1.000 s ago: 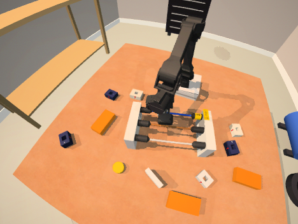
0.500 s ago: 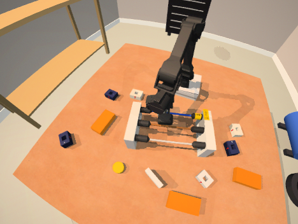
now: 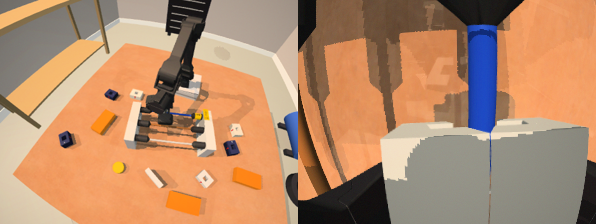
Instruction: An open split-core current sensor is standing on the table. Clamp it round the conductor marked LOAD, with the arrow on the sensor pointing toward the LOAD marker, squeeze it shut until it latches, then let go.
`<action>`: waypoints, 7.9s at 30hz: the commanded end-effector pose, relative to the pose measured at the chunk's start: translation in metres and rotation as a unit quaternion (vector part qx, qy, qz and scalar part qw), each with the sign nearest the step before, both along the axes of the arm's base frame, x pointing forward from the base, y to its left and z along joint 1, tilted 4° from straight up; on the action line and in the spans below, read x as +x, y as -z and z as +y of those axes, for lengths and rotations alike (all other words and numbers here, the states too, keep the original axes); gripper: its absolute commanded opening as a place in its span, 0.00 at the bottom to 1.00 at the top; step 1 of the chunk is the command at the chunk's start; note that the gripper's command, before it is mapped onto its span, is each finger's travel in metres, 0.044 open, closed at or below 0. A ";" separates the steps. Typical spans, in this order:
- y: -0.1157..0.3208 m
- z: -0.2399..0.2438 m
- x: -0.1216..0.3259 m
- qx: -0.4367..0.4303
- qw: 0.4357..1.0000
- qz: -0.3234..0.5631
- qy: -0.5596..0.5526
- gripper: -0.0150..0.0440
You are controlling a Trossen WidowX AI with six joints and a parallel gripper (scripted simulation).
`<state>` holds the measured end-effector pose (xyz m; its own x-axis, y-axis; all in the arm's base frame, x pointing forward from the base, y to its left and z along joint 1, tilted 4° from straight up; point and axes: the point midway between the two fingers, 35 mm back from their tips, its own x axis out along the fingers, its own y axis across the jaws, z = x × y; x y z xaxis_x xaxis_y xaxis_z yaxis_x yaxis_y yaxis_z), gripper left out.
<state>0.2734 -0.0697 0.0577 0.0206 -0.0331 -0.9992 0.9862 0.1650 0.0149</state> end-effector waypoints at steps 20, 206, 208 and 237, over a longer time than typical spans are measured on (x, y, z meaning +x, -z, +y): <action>-0.021 -0.006 0.004 -0.038 0.991 0.128 0.017 1.00; -0.005 -0.014 -0.022 -0.046 0.983 0.177 0.020 1.00; -0.005 -0.014 -0.022 -0.046 0.983 0.177 0.020 1.00; -0.005 -0.014 -0.022 -0.046 0.983 0.177 0.020 1.00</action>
